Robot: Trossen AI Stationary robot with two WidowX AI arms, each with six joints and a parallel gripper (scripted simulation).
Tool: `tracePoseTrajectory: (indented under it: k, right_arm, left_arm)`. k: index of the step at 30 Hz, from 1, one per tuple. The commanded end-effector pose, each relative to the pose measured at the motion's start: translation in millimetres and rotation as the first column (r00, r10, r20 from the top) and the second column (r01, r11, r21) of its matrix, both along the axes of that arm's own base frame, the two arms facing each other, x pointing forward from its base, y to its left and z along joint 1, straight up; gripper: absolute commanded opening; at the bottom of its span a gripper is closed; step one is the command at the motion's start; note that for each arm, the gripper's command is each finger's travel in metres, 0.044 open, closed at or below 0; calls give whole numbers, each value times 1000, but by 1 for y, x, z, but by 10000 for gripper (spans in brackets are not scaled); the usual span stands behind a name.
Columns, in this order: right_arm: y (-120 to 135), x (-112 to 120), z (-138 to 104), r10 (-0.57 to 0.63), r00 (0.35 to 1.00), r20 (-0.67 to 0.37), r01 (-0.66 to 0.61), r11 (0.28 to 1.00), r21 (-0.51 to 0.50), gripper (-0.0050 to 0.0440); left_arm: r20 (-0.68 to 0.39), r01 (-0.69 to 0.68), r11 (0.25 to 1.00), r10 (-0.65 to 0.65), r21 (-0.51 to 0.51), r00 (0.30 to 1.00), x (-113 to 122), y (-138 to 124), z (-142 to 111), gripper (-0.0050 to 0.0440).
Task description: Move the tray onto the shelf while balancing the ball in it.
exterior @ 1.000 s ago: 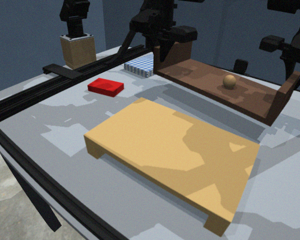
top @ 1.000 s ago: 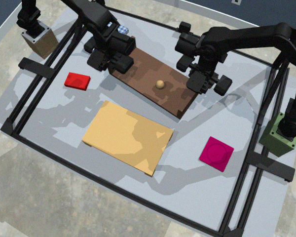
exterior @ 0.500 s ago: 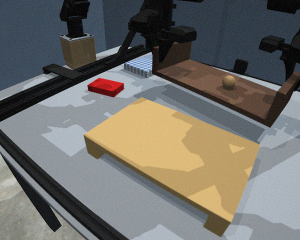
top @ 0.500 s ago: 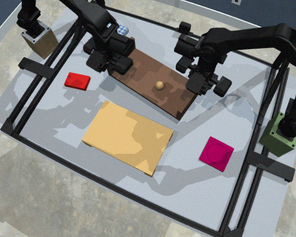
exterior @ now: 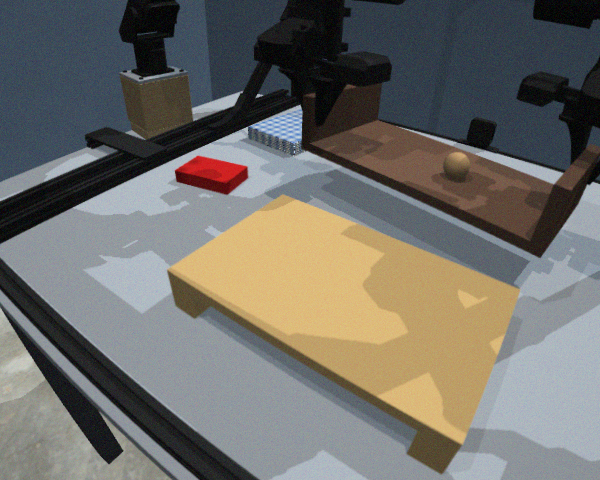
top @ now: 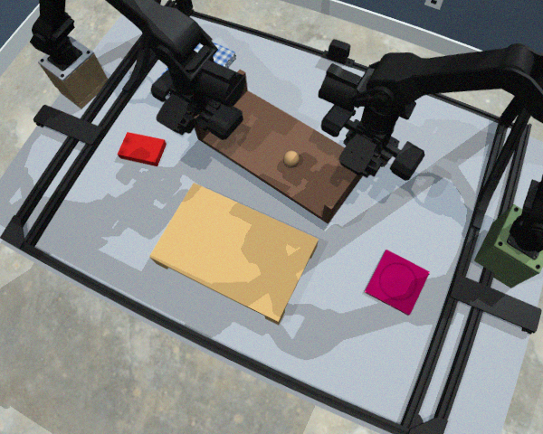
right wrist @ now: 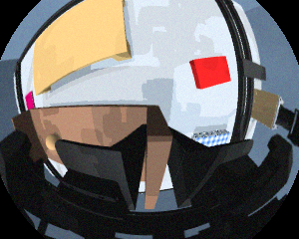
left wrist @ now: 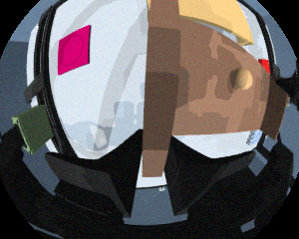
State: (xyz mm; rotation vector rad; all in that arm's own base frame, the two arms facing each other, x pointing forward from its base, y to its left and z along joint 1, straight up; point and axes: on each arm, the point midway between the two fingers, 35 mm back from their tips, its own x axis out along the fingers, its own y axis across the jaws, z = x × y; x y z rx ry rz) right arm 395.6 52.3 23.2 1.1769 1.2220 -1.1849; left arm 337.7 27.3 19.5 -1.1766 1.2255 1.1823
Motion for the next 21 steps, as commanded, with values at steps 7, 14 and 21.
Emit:
tracePoseTrajectory:
  k: [7,14,21]
  right_arm:
    - [-3,1,2,0,1000,5,0,1000,-20,20]
    - [-6,1,1,0,1000,2,0,1000,6,20]
    - [-8,2,1,0,1000,-1,0,1000,11,20]
  left_arm:
    - [-2,1,1000,-1,23,1000,-1,4,0,20]
    - [-1,1,1000,-1,-4,1000,-1,6,1,20]
    - [1,1,1000,-1,-9,1000,-1,9,1,20]
